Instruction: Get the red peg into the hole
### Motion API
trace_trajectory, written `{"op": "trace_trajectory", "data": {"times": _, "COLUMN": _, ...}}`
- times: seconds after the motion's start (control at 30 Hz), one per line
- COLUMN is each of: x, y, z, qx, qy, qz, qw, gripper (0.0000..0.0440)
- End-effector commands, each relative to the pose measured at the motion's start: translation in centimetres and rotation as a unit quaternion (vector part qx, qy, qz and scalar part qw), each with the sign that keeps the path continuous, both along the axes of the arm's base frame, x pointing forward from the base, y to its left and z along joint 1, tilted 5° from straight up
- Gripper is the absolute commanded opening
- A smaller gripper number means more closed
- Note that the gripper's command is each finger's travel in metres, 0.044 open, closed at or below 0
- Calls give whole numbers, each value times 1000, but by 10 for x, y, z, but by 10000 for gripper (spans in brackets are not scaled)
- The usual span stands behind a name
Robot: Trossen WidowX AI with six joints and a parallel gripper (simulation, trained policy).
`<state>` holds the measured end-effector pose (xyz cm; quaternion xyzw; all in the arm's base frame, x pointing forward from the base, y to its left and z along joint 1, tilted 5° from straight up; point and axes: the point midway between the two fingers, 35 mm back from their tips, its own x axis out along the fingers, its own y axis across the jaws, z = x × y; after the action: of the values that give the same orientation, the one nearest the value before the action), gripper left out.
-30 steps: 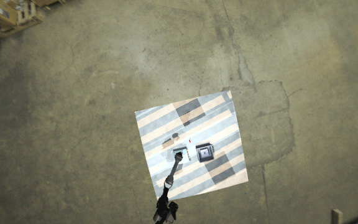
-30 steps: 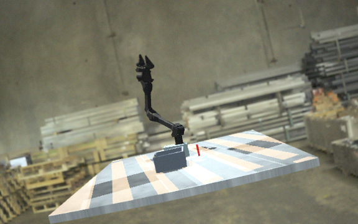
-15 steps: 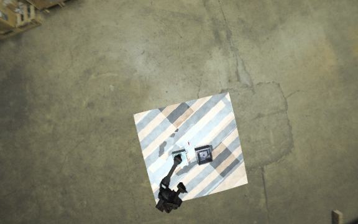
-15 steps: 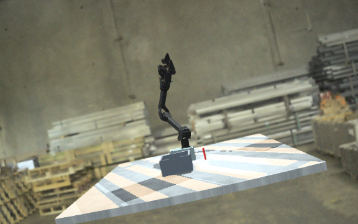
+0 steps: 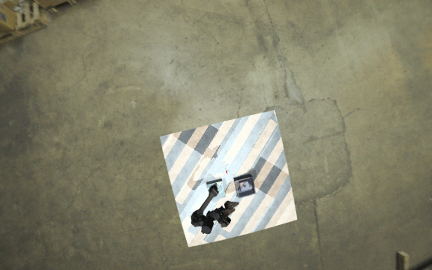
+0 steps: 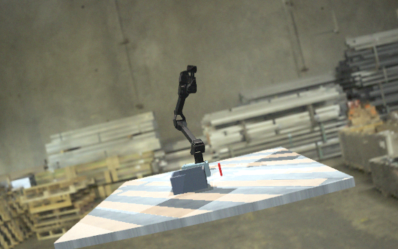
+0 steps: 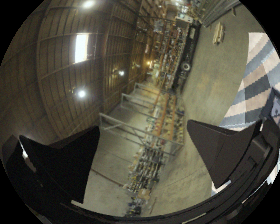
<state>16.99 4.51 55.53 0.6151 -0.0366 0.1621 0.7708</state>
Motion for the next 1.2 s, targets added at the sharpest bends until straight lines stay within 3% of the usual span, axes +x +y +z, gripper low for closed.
{"op": "trace_trajectory", "data": {"times": 0.0, "x": 23, "y": 9, "z": -32, "qx": -39, "qy": 55, "qz": -6, "qw": 998, "gripper": 440}}
{"op": "trace_trajectory", "data": {"times": 0.27, "x": 59, "y": 19, "z": -102, "qx": -110, "qy": 172, "qz": -15, "qw": 979, "gripper": 440}}
{"op": "trace_trajectory", "data": {"times": 0.57, "x": 79, "y": 24, "z": -182, "qx": -184, "qy": 303, "qz": -9, "qw": 935, "gripper": 440}}
{"op": "trace_trajectory", "data": {"times": 0.87, "x": 81, "y": 29, "z": -258, "qx": -247, "qy": 429, "qz": 12, "qw": 869, "gripper": 440}}
{"op": "trace_trajectory", "data": {"times": 1.17, "x": 65, "y": 33, "z": -328, "qx": -296, "qy": 546, "qz": 42, "qw": 782, "gripper": 440}}
